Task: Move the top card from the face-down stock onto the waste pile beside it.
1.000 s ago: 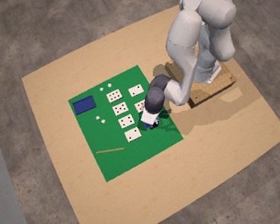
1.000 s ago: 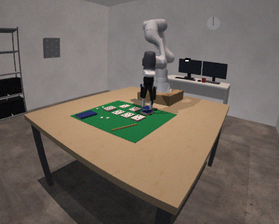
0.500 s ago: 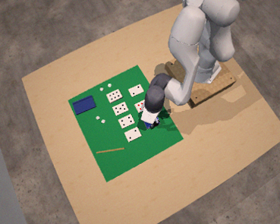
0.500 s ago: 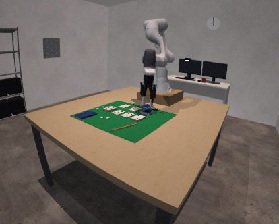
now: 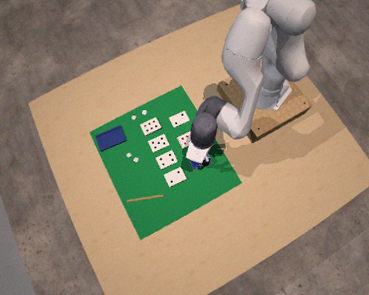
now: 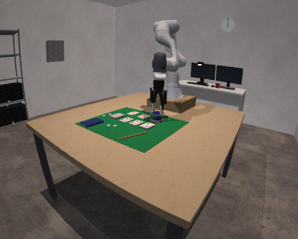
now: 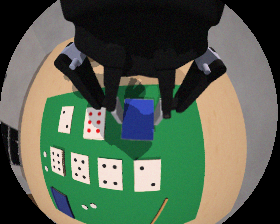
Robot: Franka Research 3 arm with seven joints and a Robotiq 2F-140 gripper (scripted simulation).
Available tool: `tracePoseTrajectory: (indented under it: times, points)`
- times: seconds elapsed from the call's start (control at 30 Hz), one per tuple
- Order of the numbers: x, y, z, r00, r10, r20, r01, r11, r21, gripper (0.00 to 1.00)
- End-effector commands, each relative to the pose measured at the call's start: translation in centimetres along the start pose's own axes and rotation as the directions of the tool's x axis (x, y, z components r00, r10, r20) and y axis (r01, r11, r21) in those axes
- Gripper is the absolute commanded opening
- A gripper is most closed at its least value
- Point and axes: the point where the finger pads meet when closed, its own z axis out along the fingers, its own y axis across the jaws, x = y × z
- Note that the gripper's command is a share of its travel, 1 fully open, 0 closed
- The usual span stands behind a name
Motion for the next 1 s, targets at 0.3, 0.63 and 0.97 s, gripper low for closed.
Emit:
tracePoseTrajectory:
  times: [0.3,0.63,0.97]
  points:
    - [-0.13,0.08,-0.03,1.000,-0.002,0.003,0.002,1.000,-0.001,0.43]
    - [-0.13,0.08,-0.03,1.000,-0.002,0.003,0.002,1.000,-0.001,0.43]
    - [-0.11,0.94,-0.03,1.000,-0.007,0.003,0.007,1.000,-0.001,0.43]
